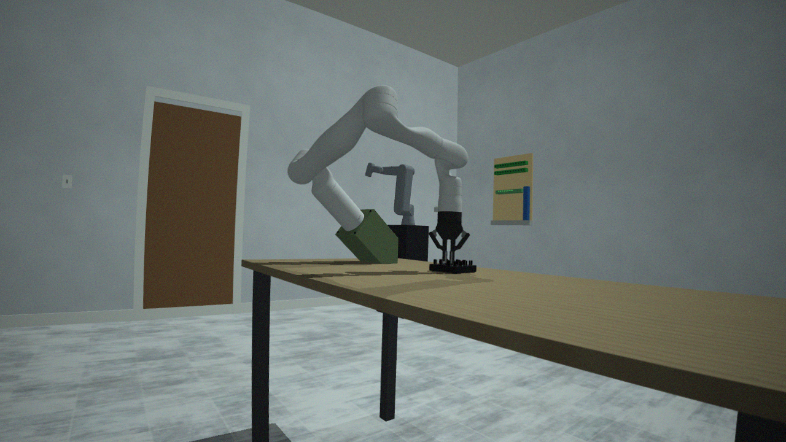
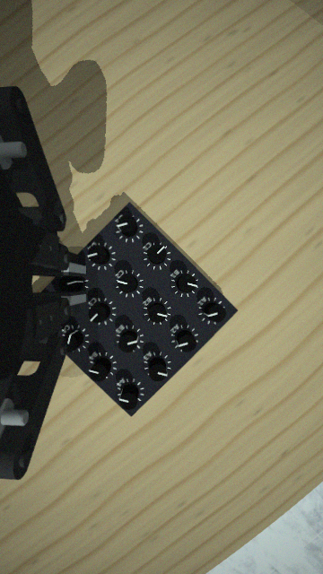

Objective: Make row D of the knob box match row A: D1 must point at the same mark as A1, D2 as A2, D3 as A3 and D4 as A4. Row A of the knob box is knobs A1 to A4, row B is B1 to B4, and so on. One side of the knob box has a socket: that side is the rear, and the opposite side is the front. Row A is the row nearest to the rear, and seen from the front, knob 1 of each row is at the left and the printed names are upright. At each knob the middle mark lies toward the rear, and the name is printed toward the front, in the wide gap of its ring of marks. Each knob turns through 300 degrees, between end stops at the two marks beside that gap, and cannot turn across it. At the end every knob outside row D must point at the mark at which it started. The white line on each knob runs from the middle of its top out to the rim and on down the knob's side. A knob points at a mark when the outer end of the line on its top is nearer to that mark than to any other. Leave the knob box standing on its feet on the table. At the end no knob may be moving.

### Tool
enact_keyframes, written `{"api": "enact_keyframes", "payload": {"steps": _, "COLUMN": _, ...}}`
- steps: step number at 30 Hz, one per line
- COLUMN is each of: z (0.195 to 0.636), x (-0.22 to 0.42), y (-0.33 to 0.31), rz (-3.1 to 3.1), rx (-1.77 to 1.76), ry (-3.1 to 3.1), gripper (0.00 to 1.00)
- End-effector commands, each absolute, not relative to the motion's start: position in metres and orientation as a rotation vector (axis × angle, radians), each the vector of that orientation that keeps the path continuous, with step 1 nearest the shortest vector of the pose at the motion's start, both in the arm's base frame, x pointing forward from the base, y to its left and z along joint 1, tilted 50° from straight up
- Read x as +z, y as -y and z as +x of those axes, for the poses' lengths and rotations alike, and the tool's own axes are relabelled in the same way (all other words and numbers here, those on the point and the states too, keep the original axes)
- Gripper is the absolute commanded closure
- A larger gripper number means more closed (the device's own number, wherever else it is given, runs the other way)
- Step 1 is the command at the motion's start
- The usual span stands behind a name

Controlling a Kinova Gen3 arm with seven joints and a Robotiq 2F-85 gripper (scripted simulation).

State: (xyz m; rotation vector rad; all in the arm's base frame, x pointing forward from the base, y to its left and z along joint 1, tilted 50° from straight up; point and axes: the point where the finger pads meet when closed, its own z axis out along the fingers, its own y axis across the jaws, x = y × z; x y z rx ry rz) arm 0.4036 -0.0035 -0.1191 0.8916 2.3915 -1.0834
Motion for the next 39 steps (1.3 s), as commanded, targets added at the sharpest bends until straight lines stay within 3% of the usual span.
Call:
{"api": "enact_keyframes", "payload": {"steps": 1, "z": 0.4039, "x": -0.1189, "y": 0.0026, "rz": 0.928, "rx": -1.068, "ry": -2.367, "gripper": 0.92}}
{"api": "enact_keyframes", "payload": {"steps": 39, "z": 0.4039, "x": -0.1189, "y": 0.0026, "rz": 1.373, "rx": -0.883, "ry": -2.014, "gripper": 0.92}}
